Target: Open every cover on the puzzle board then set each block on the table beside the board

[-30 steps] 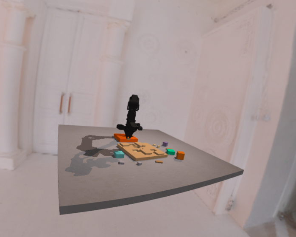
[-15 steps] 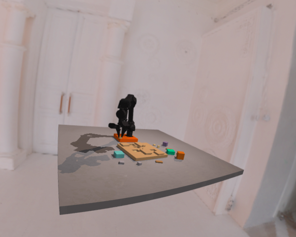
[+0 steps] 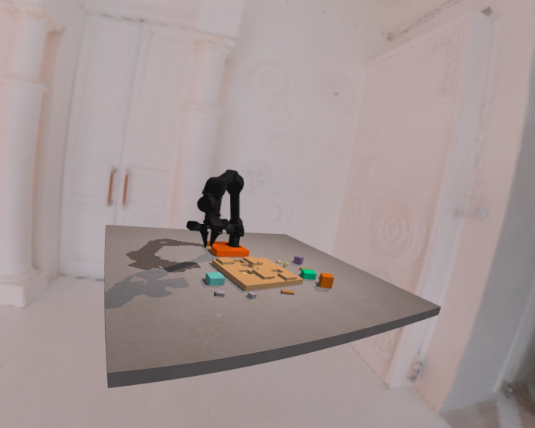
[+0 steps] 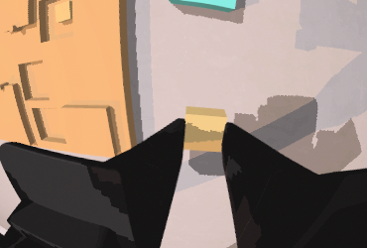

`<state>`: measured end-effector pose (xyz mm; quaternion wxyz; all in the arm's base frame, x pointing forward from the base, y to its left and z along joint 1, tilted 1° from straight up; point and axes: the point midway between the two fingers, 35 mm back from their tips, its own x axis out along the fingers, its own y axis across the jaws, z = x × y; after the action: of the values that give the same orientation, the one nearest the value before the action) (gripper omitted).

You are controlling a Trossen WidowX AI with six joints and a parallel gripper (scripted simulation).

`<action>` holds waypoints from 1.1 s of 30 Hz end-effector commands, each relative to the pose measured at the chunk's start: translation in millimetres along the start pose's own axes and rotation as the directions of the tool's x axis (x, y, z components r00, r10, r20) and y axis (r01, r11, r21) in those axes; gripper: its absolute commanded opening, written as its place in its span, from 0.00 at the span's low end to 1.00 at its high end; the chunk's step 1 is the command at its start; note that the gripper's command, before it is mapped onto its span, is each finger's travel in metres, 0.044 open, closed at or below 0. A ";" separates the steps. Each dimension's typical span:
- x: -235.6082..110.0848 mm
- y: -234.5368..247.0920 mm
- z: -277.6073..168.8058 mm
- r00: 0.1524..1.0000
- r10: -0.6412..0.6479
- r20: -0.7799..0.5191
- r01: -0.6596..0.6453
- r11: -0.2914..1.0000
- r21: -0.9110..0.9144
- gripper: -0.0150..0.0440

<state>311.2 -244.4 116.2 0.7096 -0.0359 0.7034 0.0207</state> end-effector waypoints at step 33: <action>60.6 -3.8 0.9 1.000 0.002 -0.006 -0.002 1.000 -0.004 0.39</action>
<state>314.6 -249.8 65.1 0.7109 -0.0369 0.7021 0.0194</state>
